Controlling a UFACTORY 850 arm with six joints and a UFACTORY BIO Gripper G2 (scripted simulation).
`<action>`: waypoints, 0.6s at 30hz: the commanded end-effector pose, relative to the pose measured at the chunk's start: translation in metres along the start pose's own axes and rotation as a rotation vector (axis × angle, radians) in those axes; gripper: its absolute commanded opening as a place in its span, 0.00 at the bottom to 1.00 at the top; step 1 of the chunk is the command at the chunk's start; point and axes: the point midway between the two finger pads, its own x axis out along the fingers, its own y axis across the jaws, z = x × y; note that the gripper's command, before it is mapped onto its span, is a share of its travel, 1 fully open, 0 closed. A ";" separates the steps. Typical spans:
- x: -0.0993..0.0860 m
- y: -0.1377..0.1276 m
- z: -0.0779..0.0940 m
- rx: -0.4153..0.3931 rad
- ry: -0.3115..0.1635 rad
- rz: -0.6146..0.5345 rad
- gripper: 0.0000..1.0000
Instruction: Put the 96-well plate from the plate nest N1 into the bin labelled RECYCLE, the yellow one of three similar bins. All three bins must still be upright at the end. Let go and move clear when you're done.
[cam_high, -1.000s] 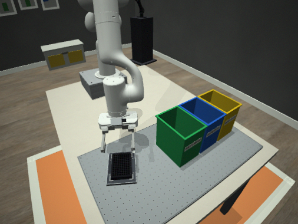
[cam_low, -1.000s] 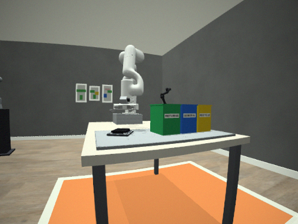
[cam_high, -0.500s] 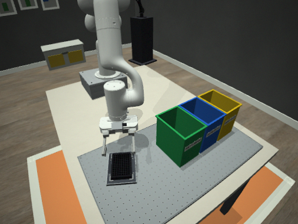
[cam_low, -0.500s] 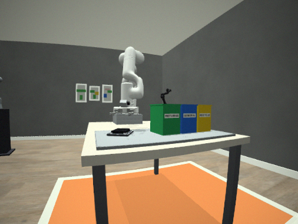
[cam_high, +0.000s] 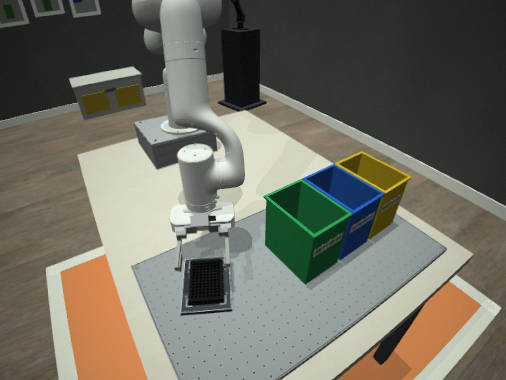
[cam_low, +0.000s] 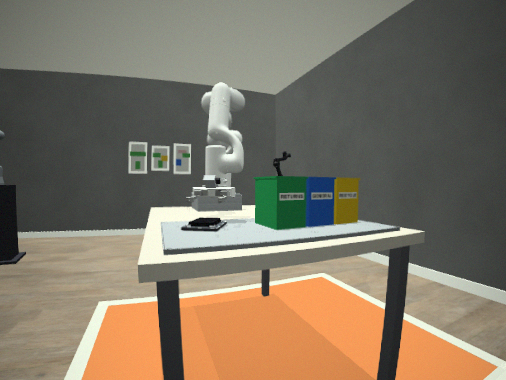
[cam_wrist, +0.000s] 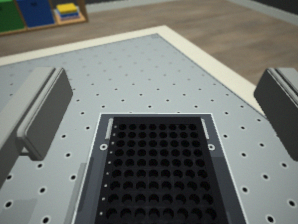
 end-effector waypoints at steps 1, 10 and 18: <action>0.001 0.000 -0.006 0.000 -0.002 0.000 0.37; 0.001 0.000 -0.019 0.000 -0.002 0.000 0.37; 0.001 0.000 -0.031 0.000 -0.002 0.000 0.37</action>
